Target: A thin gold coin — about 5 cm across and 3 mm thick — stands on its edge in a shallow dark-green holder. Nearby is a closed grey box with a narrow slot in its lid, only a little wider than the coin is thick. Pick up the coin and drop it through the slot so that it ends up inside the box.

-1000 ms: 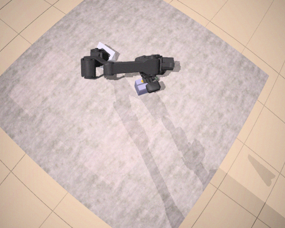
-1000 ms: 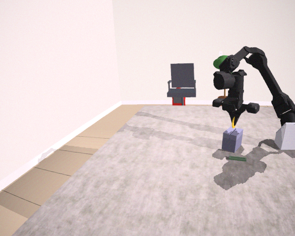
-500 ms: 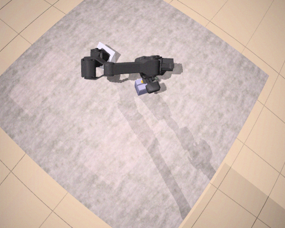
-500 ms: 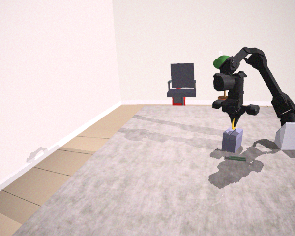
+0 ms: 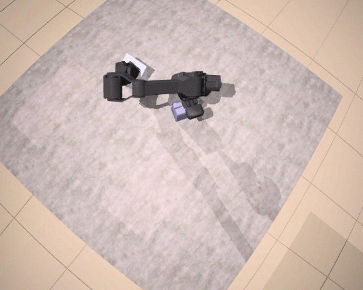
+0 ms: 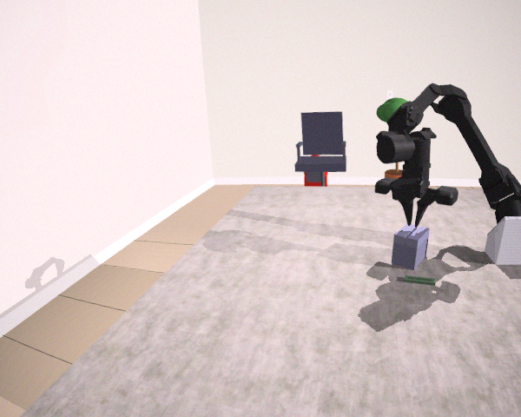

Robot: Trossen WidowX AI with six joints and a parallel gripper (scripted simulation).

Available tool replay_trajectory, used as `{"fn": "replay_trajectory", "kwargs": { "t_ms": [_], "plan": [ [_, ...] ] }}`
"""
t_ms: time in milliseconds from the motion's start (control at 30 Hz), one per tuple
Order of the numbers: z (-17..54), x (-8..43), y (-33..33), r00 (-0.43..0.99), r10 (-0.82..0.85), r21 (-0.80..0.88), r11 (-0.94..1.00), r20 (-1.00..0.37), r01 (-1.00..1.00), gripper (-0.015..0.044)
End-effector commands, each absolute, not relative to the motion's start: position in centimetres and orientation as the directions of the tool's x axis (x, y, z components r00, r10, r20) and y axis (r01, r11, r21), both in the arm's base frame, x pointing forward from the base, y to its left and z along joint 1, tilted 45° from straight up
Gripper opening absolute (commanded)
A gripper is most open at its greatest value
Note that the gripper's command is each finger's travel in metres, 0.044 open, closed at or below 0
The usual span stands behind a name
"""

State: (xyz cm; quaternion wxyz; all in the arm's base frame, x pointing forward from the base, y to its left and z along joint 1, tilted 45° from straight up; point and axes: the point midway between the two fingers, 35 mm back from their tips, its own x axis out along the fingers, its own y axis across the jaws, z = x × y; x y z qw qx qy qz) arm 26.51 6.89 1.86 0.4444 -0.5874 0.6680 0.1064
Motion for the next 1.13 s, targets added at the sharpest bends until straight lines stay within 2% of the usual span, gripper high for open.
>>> {"fn": "replay_trajectory", "kwargs": {
  "t_ms": [0,300,667,1100],
  "plan": [
    [1.9,26.5,6.9,0.086,-0.690,-0.381,0.287,-0.718,-0.879,0.0157],
    [1.9,26.5,6.9,0.086,-0.690,-0.381,0.287,-0.718,-0.879,0.0161],
    [4.7,26.0,9.6,0.083,-0.693,-0.378,0.285,-0.716,-0.881,0.0440],
    [6.4,25.6,10.9,0.081,-0.697,-0.377,0.283,-0.713,-0.882,0.0440]
  ]
}}
